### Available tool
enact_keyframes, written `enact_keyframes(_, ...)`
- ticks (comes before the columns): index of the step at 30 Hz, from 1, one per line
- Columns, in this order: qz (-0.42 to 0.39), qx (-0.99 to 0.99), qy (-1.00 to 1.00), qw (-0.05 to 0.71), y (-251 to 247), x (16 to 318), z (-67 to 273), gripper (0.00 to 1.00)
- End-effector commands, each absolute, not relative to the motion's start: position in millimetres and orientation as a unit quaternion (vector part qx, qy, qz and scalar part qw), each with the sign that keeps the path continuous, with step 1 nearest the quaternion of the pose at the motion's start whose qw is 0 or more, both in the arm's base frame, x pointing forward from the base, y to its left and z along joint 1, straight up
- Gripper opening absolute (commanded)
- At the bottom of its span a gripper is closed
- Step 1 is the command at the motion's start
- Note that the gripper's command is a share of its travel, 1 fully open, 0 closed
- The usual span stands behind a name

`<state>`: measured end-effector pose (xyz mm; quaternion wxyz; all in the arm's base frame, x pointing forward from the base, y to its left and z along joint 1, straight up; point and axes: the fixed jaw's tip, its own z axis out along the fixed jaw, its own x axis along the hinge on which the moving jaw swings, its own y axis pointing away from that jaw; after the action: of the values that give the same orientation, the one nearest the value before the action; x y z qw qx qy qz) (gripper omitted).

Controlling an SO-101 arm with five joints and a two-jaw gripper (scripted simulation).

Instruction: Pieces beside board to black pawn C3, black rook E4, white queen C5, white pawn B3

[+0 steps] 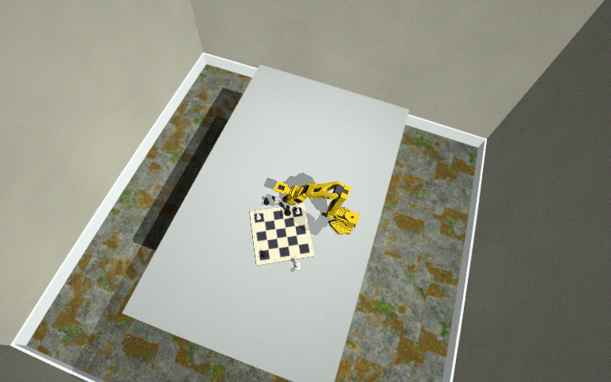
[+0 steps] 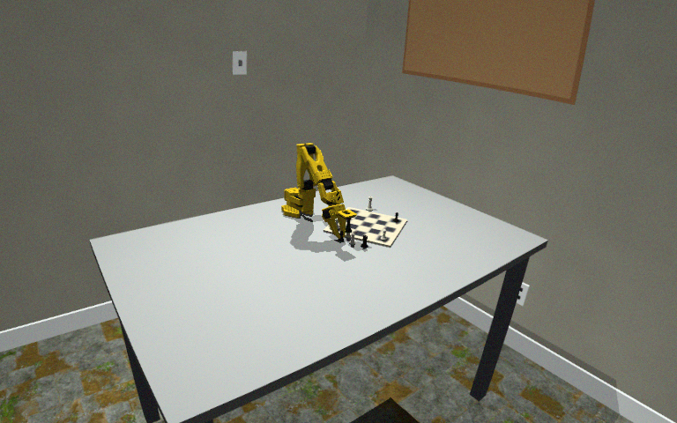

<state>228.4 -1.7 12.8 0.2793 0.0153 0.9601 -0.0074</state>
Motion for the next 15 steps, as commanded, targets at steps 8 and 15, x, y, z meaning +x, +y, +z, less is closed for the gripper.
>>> enact_keyframes(8,-0.007,0.020,0.963,0.270,-3.1,224.6,8.7,0.00)
enact_keyframes(15,-0.009,0.020,0.963,0.270,-4.7,224.5,17.4,0.00)
